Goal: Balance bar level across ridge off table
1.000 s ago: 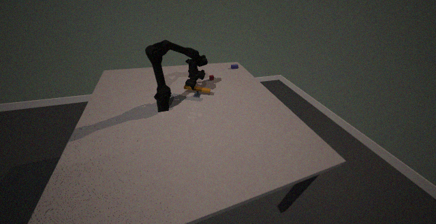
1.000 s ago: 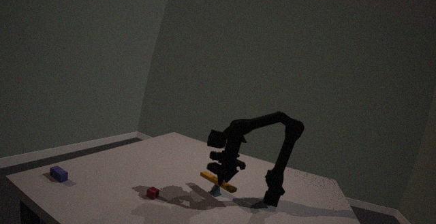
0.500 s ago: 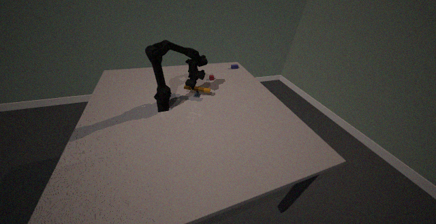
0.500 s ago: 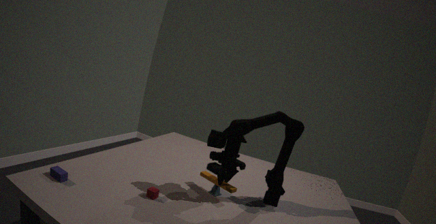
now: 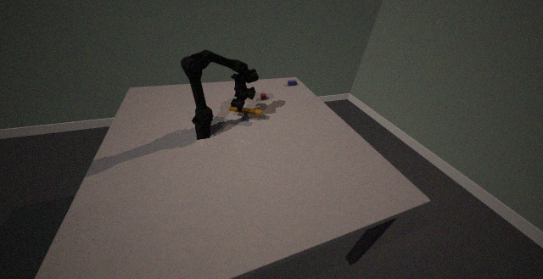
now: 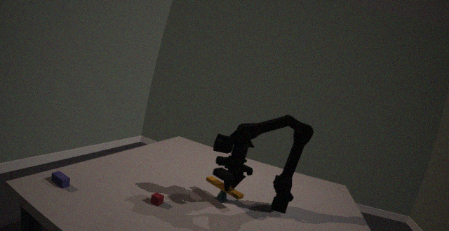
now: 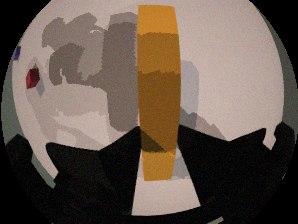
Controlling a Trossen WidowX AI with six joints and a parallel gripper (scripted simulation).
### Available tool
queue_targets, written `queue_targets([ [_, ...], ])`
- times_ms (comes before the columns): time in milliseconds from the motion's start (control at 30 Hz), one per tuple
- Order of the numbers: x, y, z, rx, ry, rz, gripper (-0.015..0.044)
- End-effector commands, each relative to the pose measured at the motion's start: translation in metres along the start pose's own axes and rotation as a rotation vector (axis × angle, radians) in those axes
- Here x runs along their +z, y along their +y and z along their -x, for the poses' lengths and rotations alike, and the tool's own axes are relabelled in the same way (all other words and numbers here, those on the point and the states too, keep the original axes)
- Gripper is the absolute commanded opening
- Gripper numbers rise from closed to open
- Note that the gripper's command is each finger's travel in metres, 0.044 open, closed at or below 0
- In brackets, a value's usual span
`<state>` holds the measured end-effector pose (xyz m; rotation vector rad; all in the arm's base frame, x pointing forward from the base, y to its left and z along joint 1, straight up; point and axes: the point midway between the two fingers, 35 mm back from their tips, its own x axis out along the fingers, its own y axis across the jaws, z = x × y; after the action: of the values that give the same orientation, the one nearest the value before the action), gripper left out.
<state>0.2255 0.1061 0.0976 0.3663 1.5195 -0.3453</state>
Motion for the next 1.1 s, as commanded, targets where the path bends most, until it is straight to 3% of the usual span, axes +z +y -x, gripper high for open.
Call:
queue_targets([
  [0,-0.0012,-0.0007,-0.0031,-0.002,0.006,0.001,0.0],
  [1067,-0.0014,-0.0006,-0.0004,-0.002,0.006,0.001,0.0],
])
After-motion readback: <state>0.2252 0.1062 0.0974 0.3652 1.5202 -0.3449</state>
